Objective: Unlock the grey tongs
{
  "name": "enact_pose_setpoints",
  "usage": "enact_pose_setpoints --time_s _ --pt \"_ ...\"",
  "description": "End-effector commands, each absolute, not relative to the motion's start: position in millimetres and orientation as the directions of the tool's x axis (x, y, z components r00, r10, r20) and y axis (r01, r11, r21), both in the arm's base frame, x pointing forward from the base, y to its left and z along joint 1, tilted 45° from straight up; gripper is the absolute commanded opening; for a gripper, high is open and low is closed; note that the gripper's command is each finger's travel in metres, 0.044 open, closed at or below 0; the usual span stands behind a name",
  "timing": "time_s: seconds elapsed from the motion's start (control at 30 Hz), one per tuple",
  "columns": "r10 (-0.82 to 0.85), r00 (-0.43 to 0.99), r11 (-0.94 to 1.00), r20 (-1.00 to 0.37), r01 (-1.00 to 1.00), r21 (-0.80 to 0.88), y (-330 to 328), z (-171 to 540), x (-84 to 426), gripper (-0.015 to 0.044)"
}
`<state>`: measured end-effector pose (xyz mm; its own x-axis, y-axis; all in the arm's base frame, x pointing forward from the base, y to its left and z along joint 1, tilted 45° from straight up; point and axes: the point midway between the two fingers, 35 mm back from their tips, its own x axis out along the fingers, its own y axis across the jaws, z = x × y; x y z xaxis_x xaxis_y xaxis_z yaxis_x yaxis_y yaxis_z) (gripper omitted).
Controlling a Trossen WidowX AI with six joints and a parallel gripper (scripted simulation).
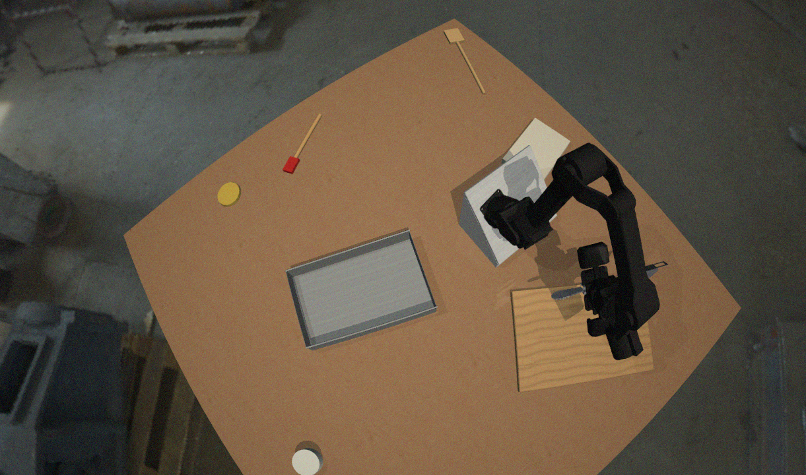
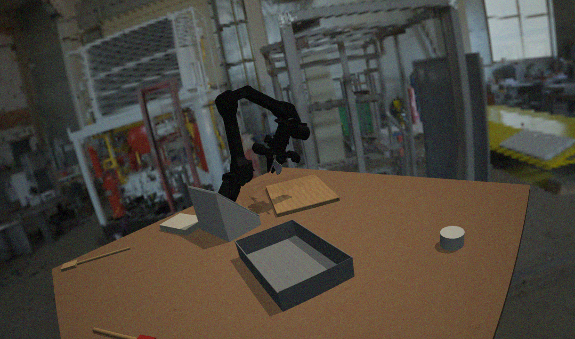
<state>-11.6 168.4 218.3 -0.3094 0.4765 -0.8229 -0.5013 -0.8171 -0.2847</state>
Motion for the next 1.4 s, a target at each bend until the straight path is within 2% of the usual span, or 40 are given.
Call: enact_pose_setpoints --time_s 0.0,0.4,0.83,1.37 --pt "0.501 -0.234 -0.789 -0.833 -0.518 -0.329 169.7 227.2 -9.2 -0.015" --pt "0.576 -0.049 -0.682 -0.816 -0.579 -0.446 177.2 249.6 -1.1 -0.015" --pt "0.701 0.11 -0.48 -0.704 -0.657 -0.581 185.2 288.0 4.4 -0.015" --pt "0.716 0.125 -0.452 -0.687 -0.666 -0.593 189.3 290.9 4.7 -0.015"
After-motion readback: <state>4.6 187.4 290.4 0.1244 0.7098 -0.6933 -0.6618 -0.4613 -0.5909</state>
